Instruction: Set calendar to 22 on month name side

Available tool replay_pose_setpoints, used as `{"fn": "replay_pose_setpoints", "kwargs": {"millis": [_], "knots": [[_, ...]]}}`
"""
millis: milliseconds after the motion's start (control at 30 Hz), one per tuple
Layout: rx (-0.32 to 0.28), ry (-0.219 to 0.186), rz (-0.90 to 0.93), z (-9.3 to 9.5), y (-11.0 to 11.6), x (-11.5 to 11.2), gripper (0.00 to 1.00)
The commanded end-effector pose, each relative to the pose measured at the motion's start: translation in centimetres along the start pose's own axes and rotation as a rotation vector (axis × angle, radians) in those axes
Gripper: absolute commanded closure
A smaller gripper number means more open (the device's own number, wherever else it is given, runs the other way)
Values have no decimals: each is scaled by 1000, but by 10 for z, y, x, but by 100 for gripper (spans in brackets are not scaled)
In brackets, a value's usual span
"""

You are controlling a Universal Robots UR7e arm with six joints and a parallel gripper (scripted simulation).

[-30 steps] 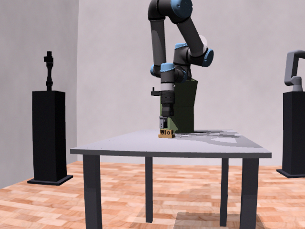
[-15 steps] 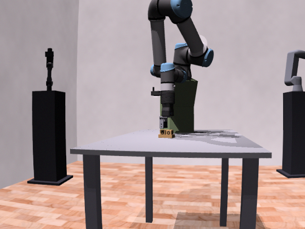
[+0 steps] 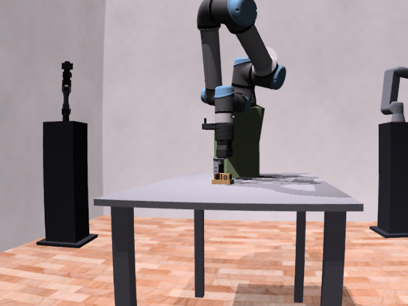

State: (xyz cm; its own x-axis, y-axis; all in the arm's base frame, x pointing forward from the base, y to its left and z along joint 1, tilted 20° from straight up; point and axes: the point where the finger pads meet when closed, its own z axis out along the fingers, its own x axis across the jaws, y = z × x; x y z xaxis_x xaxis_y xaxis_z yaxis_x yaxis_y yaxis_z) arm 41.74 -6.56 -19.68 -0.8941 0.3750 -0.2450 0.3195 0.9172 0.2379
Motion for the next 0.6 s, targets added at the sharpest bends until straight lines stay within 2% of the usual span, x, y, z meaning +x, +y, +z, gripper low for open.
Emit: {"fn": "replay_pose_setpoints", "kwargs": {"millis": [0,133,567], "knots": [[0,-1,0,9,0,0,10],[0,-1,0,16,0,0,10],[0,-1,0,22,0,0,10]]}}
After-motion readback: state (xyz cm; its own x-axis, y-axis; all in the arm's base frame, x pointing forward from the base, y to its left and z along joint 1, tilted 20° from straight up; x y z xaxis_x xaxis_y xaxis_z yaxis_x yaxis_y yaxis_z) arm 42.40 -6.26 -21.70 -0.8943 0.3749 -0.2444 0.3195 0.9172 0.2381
